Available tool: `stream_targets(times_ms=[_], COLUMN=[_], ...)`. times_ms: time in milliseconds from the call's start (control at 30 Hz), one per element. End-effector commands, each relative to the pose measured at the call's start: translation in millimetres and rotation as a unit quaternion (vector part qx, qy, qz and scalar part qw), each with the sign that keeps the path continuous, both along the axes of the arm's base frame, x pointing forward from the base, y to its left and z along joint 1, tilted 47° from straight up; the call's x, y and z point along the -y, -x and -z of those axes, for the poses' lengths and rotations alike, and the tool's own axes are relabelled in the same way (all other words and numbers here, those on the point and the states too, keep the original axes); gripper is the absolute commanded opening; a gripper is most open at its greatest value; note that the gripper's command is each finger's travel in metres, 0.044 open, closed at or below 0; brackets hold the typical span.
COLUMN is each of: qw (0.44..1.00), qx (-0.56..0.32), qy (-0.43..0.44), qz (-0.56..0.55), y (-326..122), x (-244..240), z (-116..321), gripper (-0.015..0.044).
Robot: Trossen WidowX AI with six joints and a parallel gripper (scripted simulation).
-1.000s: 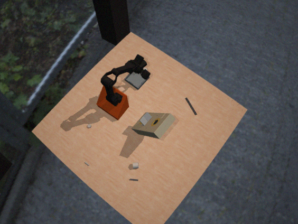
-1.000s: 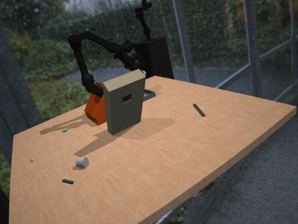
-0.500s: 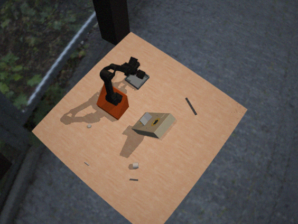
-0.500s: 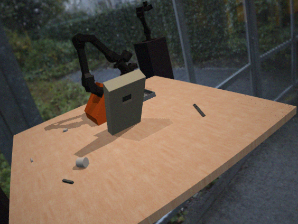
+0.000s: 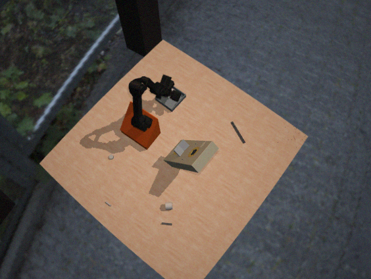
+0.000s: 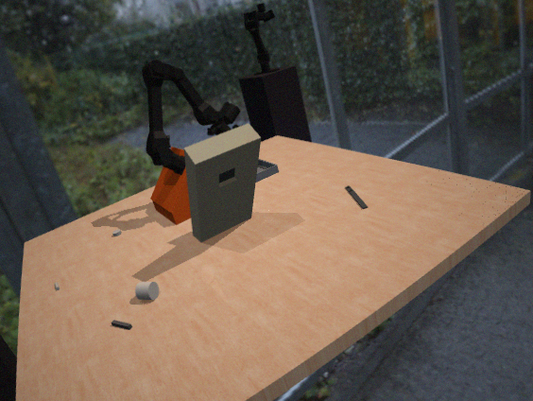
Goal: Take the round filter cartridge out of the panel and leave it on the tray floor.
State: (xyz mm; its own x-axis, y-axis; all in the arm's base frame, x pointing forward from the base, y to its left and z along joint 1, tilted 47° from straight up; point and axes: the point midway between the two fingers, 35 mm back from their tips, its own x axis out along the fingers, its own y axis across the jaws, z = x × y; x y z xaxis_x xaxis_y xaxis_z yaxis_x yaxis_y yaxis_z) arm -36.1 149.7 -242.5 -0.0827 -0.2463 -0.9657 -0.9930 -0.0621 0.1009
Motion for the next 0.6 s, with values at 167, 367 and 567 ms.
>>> stream_targets(times_ms=[167, 367, 567], qw=[1.0, 1.0, 1.0], qx=[-0.001, 0.0, 0.0], qy=[0.006, 0.004, 0.004], qz=[0.002, -0.001, -0.001], y=[0.4, 0.0, 0.0], x=[23.7, 20.5, 20.5], z=[15.2, 13.7, 13.7], gripper=[0.0, 0.0079, 0.0236])
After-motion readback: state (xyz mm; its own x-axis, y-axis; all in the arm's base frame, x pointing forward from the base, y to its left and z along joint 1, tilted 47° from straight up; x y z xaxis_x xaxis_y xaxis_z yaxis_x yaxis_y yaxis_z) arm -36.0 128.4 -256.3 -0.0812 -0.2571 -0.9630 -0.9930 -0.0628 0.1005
